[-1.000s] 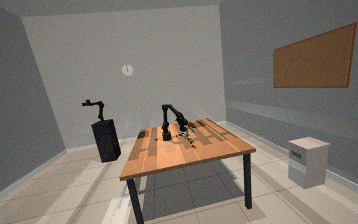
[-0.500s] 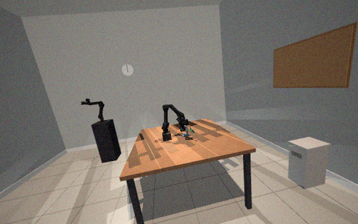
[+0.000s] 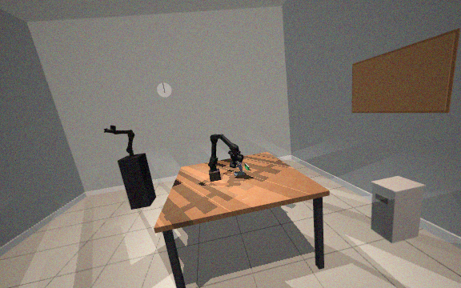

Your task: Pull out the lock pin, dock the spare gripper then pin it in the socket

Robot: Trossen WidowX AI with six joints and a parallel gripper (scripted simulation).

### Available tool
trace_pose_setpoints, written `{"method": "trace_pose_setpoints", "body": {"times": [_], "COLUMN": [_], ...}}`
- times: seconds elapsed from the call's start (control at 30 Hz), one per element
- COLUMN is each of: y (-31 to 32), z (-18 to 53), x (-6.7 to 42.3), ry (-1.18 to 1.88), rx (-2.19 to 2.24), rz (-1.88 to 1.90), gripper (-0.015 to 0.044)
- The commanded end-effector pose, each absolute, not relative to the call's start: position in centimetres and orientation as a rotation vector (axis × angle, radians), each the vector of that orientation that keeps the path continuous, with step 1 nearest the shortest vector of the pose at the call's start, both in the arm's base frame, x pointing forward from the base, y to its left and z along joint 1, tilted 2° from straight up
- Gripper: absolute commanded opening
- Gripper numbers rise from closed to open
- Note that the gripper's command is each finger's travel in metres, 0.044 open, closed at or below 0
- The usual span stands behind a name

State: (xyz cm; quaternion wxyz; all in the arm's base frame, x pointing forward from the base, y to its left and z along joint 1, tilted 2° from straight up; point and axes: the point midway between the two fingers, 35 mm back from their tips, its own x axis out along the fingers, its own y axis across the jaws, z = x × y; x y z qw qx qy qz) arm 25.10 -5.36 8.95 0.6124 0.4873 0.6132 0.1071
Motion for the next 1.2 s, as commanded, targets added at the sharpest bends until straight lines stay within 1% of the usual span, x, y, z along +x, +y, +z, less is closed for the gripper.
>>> {"method": "trace_pose_setpoints", "body": {"times": [0.0,0.87,1.17], "y": [-4.9,-1.2,-1.0], "z": [9.7,12.1,11.9], "x": [25.6,26.1,26.4], "ry": [1.437,1.723,1.737], "rx": [1.222,1.872,1.907], "rz": [0.212,-0.195,-0.227], "gripper": [0.0,0.0,0.0]}}
